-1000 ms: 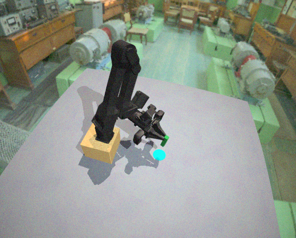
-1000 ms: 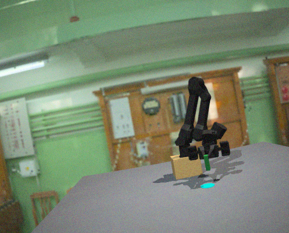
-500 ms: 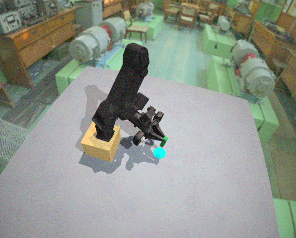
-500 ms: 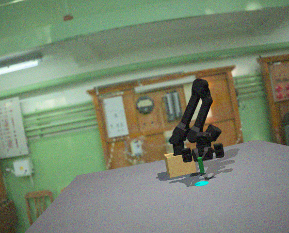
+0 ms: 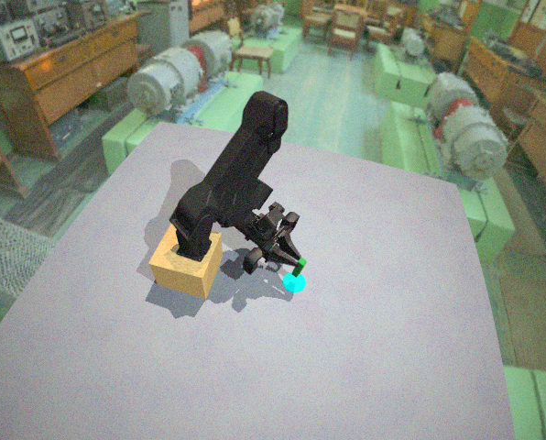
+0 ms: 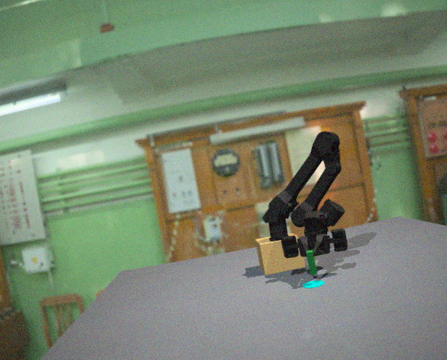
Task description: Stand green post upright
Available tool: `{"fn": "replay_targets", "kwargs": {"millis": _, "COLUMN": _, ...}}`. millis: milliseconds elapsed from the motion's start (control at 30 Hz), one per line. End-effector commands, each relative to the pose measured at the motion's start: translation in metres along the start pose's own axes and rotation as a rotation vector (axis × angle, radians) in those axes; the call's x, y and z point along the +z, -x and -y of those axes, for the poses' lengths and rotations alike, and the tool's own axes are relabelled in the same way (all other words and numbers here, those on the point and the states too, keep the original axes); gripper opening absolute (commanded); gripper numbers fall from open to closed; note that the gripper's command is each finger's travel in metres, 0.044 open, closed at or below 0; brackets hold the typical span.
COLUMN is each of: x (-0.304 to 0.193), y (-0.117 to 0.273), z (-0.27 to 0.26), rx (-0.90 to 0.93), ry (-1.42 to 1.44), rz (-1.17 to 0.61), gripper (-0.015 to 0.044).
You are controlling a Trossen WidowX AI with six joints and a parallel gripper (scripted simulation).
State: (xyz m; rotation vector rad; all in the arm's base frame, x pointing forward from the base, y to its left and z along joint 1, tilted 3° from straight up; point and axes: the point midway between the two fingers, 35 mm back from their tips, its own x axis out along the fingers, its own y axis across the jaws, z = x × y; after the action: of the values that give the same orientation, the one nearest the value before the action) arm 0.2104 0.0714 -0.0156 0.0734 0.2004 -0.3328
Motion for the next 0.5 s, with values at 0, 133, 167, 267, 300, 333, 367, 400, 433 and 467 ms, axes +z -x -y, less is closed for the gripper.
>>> {"fn": "replay_targets", "kwargs": {"millis": 0, "x": -0.005, "y": 0.000, "z": 0.003, "rx": -0.004, "ry": -0.001, "rz": 0.003, "gripper": 0.0023}}
{"fn": "replay_targets", "kwargs": {"millis": 133, "x": -0.008, "y": -0.001, "z": 0.004, "rx": -0.006, "ry": -0.001, "rz": 0.002, "gripper": 0.0023}}
{"fn": "replay_targets", "kwargs": {"millis": 167, "x": -0.009, "y": -0.001, "z": 0.004, "rx": -0.008, "ry": -0.001, "rz": 0.001, "gripper": 0.0023}}
{"fn": "replay_targets", "kwargs": {"millis": 267, "x": -0.018, "y": -0.005, "z": 0.004, "rx": -0.021, "ry": -0.001, "rz": -0.005, "gripper": 0.0023}}
{"fn": "replay_targets", "kwargs": {"millis": 300, "x": -0.021, "y": -0.007, "z": 0.004, "rx": -0.026, "ry": -0.001, "rz": -0.007, "gripper": 0.0023}}
{"fn": "replay_targets", "kwargs": {"millis": 333, "x": -0.024, "y": -0.008, "z": 0.004, "rx": -0.029, "ry": -0.001, "rz": -0.008, "gripper": 0.0023}}
{"fn": "replay_targets", "kwargs": {"millis": 367, "x": -0.025, "y": -0.008, "z": 0.004, "rx": -0.031, "ry": -0.001, "rz": -0.009, "gripper": 0.0023}}
{"fn": "replay_targets", "kwargs": {"millis": 400, "x": -0.026, "y": -0.009, "z": 0.004, "rx": -0.032, "ry": -0.001, "rz": -0.010, "gripper": 0.0023}}
{"fn": "replay_targets", "kwargs": {"millis": 433, "x": -0.026, "y": -0.009, "z": 0.004, "rx": -0.032, "ry": -0.001, "rz": -0.010, "gripper": 0.0023}}
{"fn": "replay_targets", "kwargs": {"millis": 467, "x": -0.026, "y": -0.009, "z": 0.004, "rx": -0.032, "ry": -0.001, "rz": -0.010, "gripper": 0.0023}}
